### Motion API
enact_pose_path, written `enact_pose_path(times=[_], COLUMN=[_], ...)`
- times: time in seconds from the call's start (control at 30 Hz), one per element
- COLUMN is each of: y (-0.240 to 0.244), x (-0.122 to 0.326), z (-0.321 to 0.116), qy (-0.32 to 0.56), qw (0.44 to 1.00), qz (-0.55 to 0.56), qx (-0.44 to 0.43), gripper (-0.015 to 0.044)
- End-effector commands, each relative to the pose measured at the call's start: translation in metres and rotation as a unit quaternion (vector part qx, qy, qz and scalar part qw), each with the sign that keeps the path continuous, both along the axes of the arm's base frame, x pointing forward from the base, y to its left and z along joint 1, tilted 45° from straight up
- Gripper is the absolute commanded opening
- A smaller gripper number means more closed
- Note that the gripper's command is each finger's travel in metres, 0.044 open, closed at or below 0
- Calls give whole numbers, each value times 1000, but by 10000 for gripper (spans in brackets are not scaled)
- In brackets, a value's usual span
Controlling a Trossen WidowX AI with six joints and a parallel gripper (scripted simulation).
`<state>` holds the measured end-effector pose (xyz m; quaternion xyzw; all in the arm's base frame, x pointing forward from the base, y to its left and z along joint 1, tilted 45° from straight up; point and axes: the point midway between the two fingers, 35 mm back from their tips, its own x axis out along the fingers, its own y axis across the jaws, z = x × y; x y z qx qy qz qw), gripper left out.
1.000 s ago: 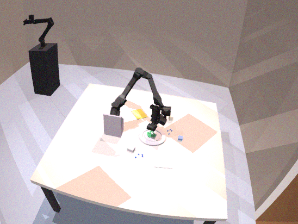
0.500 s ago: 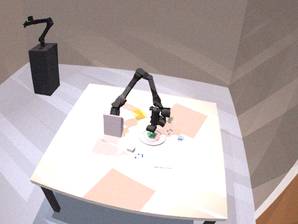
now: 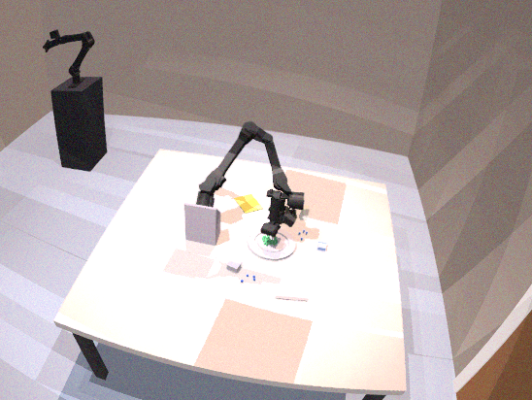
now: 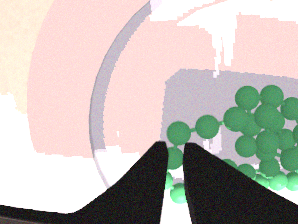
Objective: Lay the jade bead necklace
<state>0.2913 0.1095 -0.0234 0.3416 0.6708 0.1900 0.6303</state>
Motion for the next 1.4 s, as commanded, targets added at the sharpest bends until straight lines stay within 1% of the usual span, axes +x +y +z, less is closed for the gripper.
enact_pose_path(times=[0.0, 0.6, 0.93, 1.33, 1.37], y=[0, -4, 17, 25, 21], x=[0, -5, -7, -7, -4], z=[0, 5, 25, 18, 23], qy=[0, 8, 8, 8, 2], qw=[1000, 1000, 1000, 1000, 1000], qz=[1, 2, 2, 2, 2], qx=[0, 2, 3, 3, 3], gripper=[0, 0, 0, 0, 26])
